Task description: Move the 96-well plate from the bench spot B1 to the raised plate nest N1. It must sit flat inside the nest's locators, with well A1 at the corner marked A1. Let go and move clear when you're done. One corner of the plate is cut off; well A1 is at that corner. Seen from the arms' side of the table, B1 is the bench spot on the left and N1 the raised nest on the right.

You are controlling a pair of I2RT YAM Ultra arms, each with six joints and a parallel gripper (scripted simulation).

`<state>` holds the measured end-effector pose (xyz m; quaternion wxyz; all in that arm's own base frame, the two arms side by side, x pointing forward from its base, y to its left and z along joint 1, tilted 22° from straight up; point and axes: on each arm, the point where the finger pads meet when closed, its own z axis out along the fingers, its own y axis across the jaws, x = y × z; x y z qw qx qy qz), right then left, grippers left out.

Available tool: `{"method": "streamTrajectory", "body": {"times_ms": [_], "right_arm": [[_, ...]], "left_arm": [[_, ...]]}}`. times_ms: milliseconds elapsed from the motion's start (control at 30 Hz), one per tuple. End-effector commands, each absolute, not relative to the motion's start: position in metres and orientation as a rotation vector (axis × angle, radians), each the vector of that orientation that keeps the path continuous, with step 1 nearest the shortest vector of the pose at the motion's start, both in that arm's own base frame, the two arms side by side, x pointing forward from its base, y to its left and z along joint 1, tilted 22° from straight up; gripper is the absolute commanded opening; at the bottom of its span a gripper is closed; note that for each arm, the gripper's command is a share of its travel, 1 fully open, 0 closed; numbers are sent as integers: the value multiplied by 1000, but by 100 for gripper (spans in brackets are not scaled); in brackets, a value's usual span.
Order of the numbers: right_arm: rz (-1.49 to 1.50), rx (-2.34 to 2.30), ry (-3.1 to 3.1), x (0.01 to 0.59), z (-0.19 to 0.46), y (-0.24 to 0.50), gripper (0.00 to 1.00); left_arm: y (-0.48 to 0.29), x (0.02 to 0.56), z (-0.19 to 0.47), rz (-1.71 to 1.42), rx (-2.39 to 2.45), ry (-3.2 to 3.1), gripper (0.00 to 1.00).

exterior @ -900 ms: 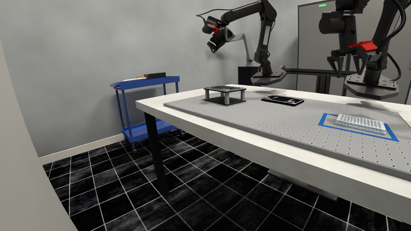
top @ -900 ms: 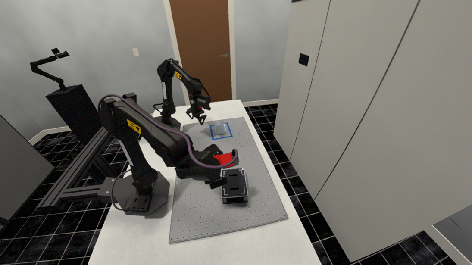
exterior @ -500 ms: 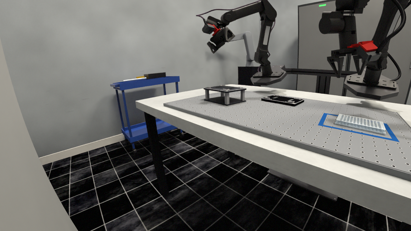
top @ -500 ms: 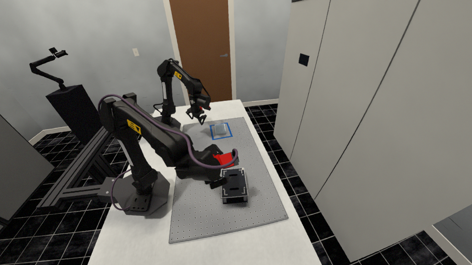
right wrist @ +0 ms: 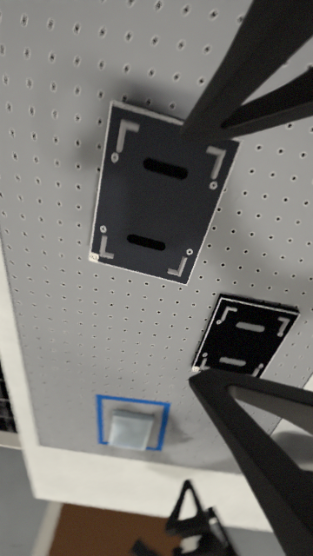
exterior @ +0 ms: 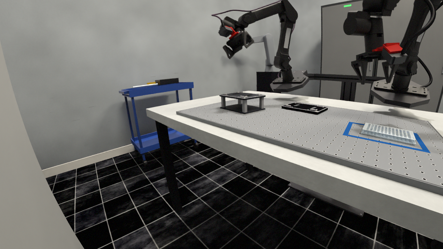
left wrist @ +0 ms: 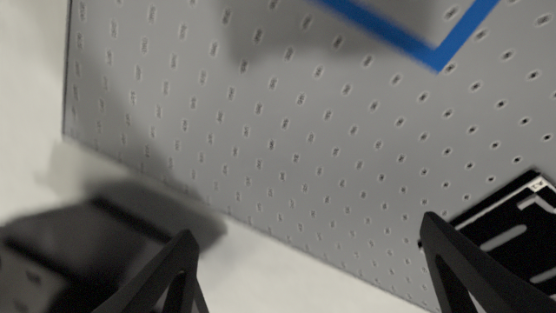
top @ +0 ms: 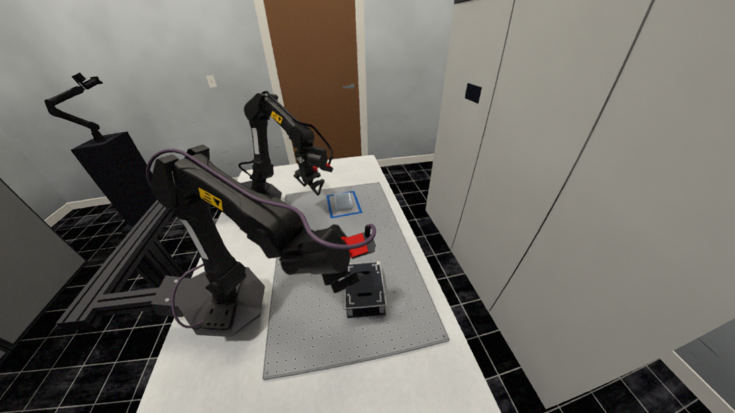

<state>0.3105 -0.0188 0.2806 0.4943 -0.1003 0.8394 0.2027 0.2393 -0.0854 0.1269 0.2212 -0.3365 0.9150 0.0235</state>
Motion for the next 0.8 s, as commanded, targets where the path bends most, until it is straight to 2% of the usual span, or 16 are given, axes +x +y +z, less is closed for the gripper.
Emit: {"method": "streamTrajectory", "body": {"times_ms": [0,267,700,767], "right_arm": [[373,-341,2017,327,272,-8,100],[269,-493,1979,344,259,30,100],[69,-769,1722,347,245,156,100],[69,-769,1722,347,245,156,100]], "left_arm": [[-78,272,142,-12,-675,2406,100],[-74,294,150,-63,-459,2319,100],[-54,329,161,-100,-119,2109,100],[-54,329,161,-100,-119,2109,100]]}}
